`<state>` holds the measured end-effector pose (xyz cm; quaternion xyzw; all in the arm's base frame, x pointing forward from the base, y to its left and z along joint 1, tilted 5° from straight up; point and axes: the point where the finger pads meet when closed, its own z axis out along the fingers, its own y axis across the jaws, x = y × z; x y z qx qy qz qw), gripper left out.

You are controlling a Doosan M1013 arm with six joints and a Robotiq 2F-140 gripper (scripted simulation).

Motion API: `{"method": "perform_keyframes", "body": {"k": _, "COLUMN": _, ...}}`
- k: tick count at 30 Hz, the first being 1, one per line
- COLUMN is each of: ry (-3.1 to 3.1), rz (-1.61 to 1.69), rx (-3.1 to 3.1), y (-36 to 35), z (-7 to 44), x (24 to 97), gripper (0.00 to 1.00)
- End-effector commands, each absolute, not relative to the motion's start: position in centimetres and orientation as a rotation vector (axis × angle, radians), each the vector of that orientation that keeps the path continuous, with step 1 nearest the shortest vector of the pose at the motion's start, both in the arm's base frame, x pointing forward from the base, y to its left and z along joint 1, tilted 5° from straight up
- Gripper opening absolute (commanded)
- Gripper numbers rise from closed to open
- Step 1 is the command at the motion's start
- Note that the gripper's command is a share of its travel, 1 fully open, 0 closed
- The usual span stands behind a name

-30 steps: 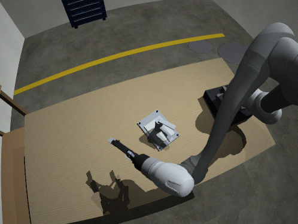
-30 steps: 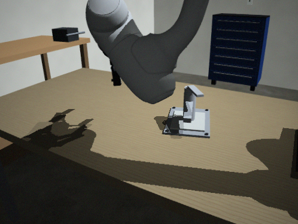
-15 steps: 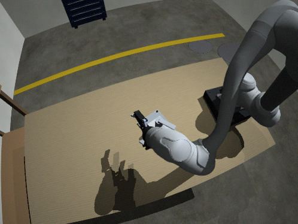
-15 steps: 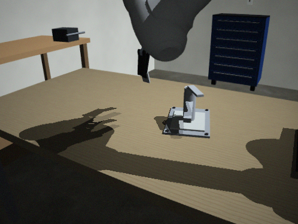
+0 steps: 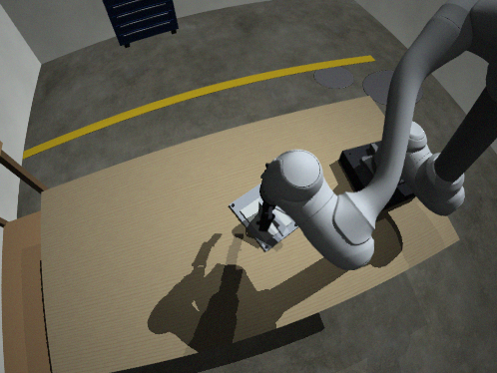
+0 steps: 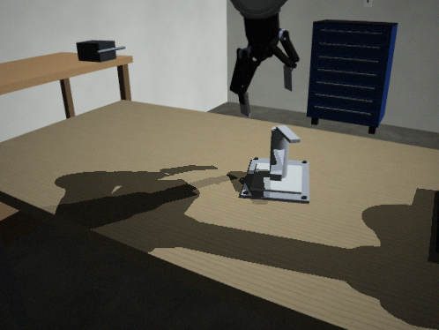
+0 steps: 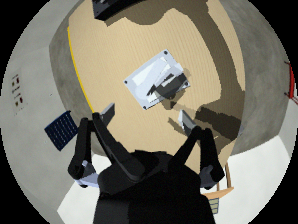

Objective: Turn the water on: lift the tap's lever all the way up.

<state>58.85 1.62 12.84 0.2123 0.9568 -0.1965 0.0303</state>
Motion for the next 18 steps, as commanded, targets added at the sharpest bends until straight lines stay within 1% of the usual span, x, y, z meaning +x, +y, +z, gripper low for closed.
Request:
{"method": "perform_keyframes", "body": {"k": 1, "ry": 2.944, "rz": -0.462, "rx": 0.868, "y": 2.2, "z": 13.4, "x": 56.1, "gripper": 1.00}}
{"method": "perform_keyframes", "body": {"k": 4, "ry": 2.940, "rz": -0.427, "rx": 0.922, "y": 2.4, "z": 13.5, "x": 55.5, "gripper": 1.00}}
{"method": "perform_keyframes", "body": {"k": 6, "ry": 2.914, "rz": -0.302, "rx": 1.109, "y": 3.4, "z": 14.1, "x": 53.5, "gripper": 1.00}}
{"method": "perform_keyframes", "body": {"k": 10, "ry": 2.873, "rz": -0.172, "rx": 1.293, "y": 4.5, "z": 14.9, "x": 51.7, "gripper": 1.00}}
{"method": "perform_keyframes", "body": {"k": 16, "ry": 2.858, "rz": -0.132, "rx": 1.348, "y": 4.9, "z": 15.1, "x": 51.2, "gripper": 1.00}}
{"method": "perform_keyframes", "body": {"k": 17, "ry": 2.858, "rz": -0.132, "rx": 1.348, "y": 4.9, "z": 15.1, "x": 51.2, "gripper": 0.00}}
{"method": "perform_keyframes", "body": {"k": 18, "ry": 2.858, "rz": -0.132, "rx": 1.348, "y": 4.9, "z": 15.1, "x": 51.2, "gripper": 0.00}}
